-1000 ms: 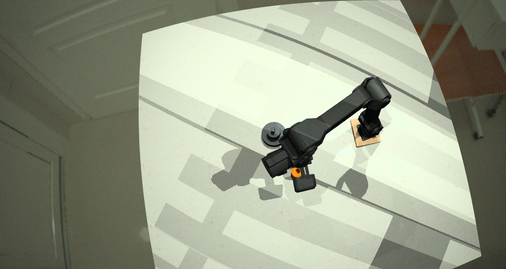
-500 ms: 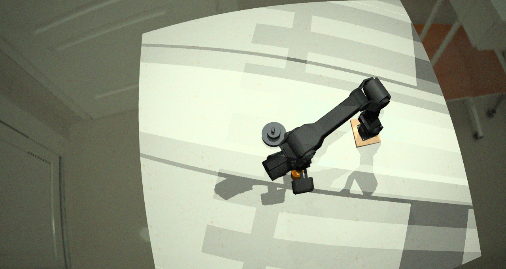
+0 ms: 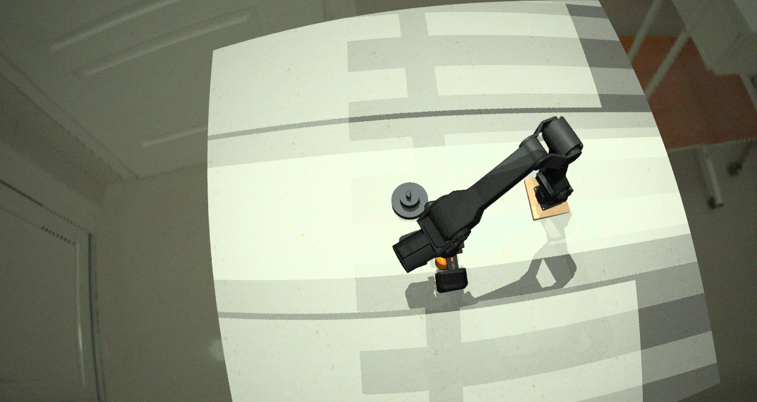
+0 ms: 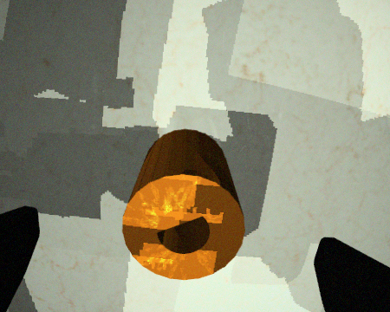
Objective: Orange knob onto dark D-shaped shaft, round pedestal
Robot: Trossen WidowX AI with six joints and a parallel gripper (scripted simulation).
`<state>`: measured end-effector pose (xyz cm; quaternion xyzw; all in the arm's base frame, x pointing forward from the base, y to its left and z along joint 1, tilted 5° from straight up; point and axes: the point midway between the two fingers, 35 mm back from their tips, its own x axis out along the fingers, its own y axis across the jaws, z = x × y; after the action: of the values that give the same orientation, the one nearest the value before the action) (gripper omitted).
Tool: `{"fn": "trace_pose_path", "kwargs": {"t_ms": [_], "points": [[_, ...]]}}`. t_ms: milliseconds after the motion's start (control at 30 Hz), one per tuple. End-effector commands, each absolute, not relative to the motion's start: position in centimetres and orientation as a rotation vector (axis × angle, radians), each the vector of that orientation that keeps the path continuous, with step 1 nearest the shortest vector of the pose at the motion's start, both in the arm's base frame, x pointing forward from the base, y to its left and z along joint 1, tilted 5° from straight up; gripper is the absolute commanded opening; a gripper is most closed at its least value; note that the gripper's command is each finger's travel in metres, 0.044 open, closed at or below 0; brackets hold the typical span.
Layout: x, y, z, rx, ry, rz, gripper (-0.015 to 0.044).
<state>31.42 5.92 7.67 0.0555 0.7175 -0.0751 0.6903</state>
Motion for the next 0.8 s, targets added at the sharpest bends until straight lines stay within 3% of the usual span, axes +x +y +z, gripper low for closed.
{"fn": "trace_pose_path", "kwargs": {"t_ms": [0,767], "points": [[31.3,5.8,6.7,0.122,1.610,-0.176,0.0440],[31.1,5.7,3.0,0.122,1.610,-0.176,0.0440]]}}
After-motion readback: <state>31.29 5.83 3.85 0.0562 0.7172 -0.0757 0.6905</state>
